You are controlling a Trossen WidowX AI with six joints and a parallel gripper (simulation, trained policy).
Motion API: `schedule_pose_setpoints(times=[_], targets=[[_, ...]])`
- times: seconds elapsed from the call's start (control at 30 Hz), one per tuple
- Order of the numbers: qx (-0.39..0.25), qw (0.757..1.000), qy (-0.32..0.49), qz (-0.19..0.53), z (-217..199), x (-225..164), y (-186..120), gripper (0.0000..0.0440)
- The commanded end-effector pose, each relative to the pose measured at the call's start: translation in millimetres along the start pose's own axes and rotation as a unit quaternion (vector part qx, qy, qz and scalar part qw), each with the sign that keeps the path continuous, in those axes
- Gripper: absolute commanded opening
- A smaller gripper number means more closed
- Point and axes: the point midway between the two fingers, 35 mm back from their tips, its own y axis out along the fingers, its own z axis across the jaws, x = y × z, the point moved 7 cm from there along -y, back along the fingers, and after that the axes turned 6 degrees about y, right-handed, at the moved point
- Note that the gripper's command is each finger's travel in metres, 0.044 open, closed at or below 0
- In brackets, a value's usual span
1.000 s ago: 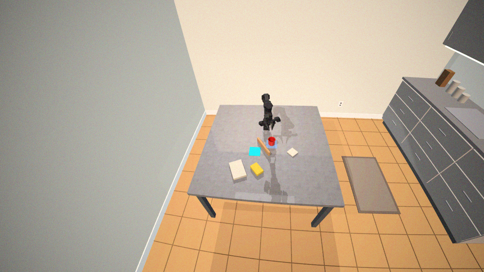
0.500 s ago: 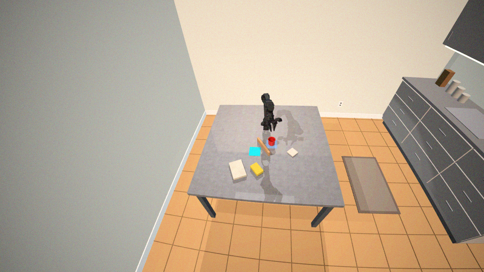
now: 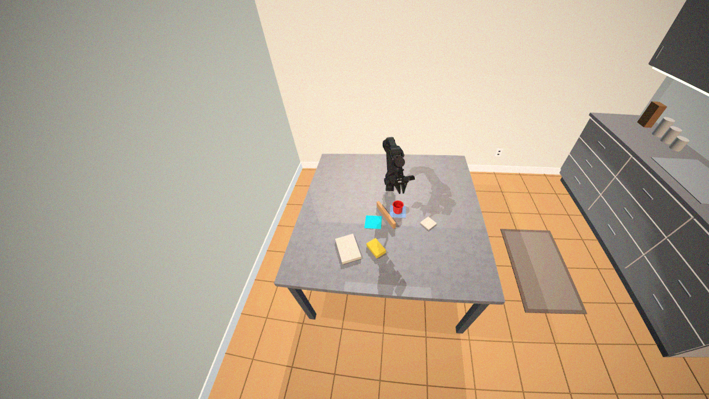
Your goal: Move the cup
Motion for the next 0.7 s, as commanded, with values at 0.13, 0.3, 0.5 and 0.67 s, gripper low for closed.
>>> schedule_pose_setpoints(times=[0.13, 0.3, 0.5, 0.67], targets=[[-0.048, 0.997, 0.037, 0.042, 1, -6, 6, 0.0115], [-0.084, 0.993, 0.054, 0.063, -2, -10, 10, 0.0110], [-0.130, 0.986, 0.069, 0.084, -7, -13, 16, 0.0120], [-0.169, 0.977, 0.079, 0.099, -14, -15, 23, 0.0129]])
